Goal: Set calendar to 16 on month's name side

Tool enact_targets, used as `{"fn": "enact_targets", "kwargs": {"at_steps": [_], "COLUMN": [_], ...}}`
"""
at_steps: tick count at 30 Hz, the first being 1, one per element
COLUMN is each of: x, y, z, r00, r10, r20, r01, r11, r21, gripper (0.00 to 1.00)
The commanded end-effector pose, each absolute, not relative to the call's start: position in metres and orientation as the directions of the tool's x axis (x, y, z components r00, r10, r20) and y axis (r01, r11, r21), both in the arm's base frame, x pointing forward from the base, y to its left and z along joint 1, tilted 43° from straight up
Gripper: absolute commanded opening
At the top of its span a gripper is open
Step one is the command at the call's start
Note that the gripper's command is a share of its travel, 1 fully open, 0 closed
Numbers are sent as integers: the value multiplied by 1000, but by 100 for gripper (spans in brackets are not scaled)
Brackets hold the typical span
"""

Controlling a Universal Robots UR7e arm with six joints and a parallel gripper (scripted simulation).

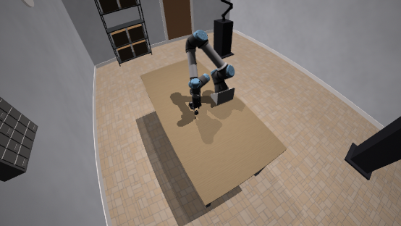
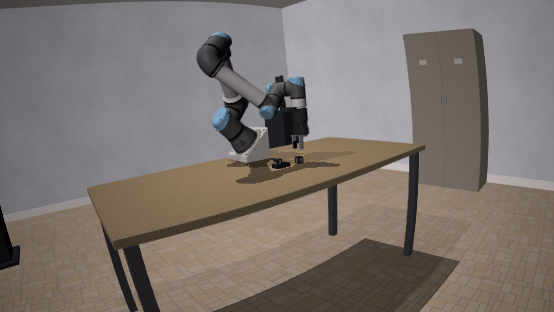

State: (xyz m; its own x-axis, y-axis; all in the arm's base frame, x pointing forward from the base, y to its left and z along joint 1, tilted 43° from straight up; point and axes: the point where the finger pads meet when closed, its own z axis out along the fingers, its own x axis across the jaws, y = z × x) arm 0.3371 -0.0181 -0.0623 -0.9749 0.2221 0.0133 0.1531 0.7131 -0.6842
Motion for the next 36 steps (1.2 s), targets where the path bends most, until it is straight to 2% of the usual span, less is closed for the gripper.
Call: {"fn": "enact_targets", "kwargs": {"at_steps": [1,36], "x": [336,333], "y": [-24,-38], "z": [-68,-84], "r00": [-975,-975], "r10": [222,222], "r20": [13,13], "r01": [153,153], "r11": [713,713], "r21": [-684,-684], "gripper": [87,87]}}
